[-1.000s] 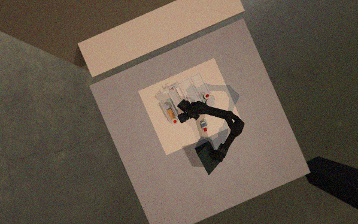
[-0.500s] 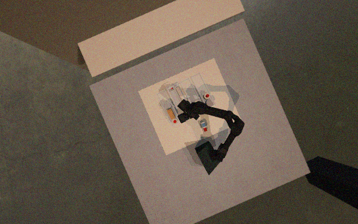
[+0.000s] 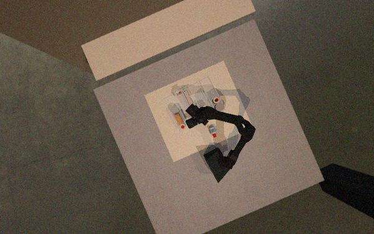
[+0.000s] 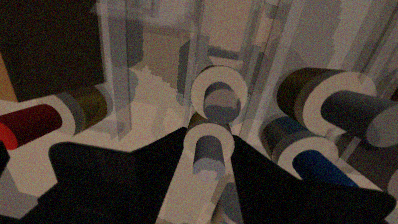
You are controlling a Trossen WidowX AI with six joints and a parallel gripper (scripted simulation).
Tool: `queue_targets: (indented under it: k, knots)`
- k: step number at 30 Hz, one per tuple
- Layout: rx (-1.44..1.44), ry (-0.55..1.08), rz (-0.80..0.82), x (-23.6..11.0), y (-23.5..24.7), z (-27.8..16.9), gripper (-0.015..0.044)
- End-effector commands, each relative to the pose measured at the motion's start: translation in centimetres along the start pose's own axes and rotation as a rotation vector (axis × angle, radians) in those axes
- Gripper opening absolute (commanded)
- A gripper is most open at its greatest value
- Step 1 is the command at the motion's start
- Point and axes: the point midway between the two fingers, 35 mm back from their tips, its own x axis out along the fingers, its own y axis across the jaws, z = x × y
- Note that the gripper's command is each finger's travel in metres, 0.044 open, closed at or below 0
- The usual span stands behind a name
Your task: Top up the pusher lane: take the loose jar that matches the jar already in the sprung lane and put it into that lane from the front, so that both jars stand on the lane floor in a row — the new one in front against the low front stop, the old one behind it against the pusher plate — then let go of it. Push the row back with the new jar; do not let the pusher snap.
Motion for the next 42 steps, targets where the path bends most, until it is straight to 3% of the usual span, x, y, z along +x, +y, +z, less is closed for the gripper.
queue_targets:
  k: [1,42]
  knots:
    - [0.008,-0.016,-0.005,0.05,-0.08,0.39,0.0]
    - [0.007,-0.016,-0.006,0.52,-0.02,-0.17,0.0]
